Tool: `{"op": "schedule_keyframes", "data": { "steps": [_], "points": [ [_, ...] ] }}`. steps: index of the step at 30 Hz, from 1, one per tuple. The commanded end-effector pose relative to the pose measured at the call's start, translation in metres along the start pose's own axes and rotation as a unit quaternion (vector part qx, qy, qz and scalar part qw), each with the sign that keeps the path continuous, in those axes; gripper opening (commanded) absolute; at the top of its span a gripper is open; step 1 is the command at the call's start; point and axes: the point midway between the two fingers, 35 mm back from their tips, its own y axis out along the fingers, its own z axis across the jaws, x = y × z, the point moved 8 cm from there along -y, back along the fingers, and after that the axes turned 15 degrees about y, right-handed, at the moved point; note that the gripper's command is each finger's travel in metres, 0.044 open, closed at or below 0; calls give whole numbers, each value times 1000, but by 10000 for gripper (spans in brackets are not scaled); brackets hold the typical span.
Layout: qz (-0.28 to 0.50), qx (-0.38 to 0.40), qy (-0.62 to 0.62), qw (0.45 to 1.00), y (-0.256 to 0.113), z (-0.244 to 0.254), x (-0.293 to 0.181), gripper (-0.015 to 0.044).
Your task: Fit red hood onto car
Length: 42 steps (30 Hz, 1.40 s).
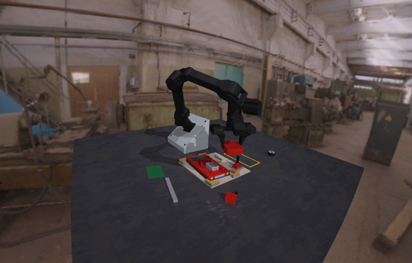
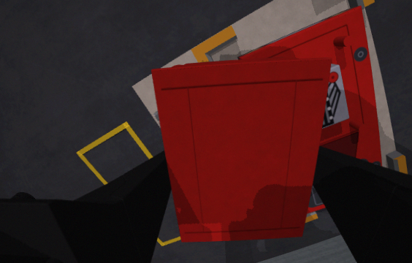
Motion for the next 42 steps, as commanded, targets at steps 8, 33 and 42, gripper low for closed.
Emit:
{"op": "schedule_keyframes", "data": {
  "steps": [8, 33, 42],
  "points": [
    [-3, -6, -124, 992, 1, -50, 23, 0],
    [-5, -11, -183, 983, 49, -77, 32, 0],
    [-5, -11, -183, 983, 52, -76, 30, 0]
  ]
}}
